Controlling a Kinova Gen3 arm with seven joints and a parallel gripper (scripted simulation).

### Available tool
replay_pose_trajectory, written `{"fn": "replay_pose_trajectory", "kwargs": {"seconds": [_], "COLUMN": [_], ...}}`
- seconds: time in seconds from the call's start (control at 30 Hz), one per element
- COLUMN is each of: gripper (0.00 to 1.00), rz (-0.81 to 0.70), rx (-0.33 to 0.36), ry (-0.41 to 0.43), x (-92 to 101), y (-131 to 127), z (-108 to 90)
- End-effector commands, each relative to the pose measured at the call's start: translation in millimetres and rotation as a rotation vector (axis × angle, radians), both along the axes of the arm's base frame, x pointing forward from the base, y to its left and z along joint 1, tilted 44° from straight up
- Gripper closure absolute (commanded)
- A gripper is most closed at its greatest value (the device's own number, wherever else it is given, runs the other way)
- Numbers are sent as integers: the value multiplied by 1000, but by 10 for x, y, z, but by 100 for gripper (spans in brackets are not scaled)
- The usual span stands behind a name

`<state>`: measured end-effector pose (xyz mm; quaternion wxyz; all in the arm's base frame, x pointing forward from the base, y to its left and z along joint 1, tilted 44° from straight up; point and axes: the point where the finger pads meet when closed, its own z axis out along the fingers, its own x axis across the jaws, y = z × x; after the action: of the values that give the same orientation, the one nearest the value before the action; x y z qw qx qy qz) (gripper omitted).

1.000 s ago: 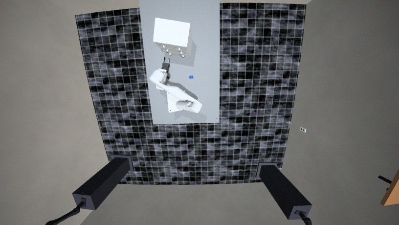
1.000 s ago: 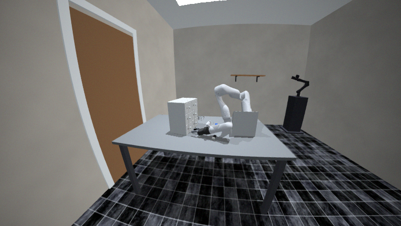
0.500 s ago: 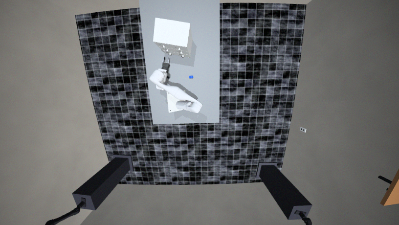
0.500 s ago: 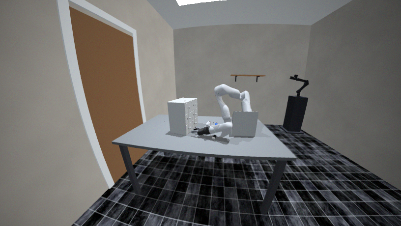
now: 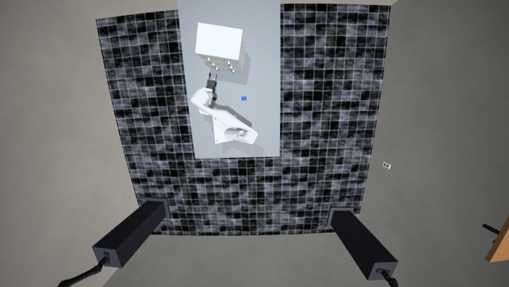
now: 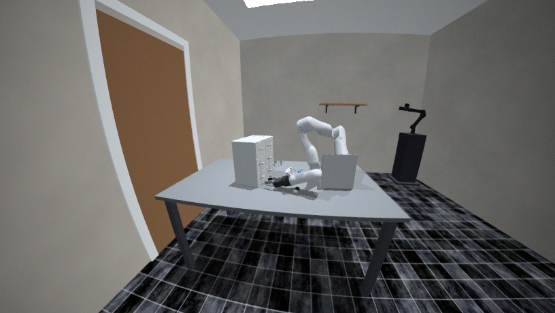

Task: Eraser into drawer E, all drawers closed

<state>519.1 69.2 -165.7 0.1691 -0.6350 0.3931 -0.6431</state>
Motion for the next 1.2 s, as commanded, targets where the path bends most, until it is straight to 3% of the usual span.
{"fn": "replay_pose_trajectory", "kwargs": {"seconds": [0.0,0.57,1.17], "gripper": [0,0,0], "rz": [1,1,1], "rx": [1,1,1], "ry": [-1,-1,-1], "x": [4,1,-41], "y": [12,45,515], "z": [7,42,527]}}
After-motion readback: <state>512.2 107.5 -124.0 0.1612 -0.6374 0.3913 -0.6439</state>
